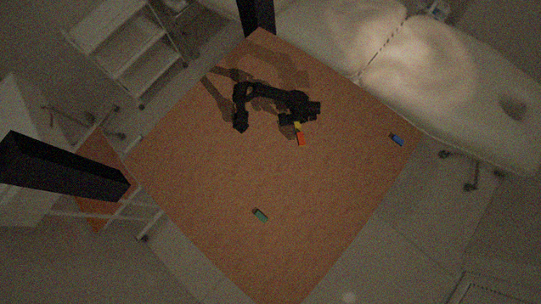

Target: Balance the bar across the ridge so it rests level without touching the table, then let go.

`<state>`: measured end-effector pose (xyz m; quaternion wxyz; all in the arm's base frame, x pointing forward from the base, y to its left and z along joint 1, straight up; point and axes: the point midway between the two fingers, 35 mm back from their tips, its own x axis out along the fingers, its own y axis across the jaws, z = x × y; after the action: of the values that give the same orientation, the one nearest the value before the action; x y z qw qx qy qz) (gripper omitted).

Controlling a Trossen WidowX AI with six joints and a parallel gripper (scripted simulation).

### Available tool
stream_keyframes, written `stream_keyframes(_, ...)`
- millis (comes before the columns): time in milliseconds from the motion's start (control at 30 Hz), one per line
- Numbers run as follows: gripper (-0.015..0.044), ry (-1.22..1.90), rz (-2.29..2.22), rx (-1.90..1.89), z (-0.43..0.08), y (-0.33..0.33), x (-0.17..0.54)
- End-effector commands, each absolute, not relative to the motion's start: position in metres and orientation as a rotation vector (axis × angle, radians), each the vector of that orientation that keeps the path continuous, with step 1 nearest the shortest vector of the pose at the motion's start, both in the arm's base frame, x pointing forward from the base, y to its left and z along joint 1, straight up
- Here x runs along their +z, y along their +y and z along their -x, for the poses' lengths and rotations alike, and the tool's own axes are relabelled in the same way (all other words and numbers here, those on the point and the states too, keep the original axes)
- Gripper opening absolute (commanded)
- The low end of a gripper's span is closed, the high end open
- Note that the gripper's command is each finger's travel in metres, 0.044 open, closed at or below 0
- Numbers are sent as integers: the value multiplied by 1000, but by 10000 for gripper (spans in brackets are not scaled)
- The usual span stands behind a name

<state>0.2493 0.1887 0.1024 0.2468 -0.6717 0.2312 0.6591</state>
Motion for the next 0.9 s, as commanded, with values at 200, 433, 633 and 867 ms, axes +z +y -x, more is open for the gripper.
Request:
stream_keyframes(200,0,623,1832,1800,-249,189,101)
stream_keyframes(433,0,623,1832,1800,-249,189,100)
stream_keyframes(633,0,623,1832,1800,-249,189,100)
stream_keyframes(867,0,623,1832,1800,-249,189,99)
